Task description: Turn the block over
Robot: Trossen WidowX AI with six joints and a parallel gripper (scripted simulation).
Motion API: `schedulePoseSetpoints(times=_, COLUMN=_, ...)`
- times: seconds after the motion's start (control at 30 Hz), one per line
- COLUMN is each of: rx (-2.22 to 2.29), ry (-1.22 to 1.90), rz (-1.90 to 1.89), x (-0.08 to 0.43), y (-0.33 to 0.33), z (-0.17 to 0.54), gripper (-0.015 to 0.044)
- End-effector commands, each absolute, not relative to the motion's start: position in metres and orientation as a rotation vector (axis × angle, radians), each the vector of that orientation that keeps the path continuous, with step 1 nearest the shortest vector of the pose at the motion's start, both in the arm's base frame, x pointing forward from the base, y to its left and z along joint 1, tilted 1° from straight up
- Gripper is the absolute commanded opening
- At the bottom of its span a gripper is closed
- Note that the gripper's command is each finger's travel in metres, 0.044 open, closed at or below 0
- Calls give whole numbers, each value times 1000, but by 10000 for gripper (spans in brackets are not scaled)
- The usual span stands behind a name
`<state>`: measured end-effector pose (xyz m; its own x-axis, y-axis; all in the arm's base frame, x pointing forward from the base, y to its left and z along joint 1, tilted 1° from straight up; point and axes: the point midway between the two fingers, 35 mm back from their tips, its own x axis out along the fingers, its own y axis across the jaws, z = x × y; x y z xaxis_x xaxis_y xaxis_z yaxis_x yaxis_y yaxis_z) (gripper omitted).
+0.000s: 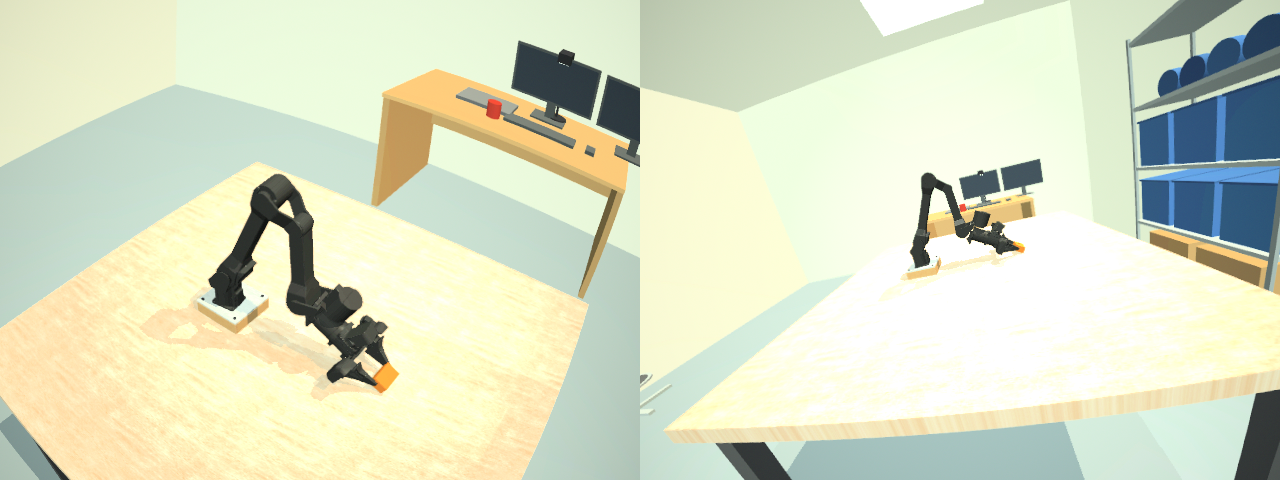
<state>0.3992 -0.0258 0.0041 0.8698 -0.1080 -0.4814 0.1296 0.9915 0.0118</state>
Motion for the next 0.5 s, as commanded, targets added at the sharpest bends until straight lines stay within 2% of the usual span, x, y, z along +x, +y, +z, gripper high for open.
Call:
schedulePoseSetpoints(times=0.0, rx=36, ry=465, rz=-128, x=388, y=-26, z=-3, gripper=0)
schedulePoseSetpoints(times=0.47, rx=31, ry=354, rz=-131, x=378, y=-25, z=5, gripper=0)
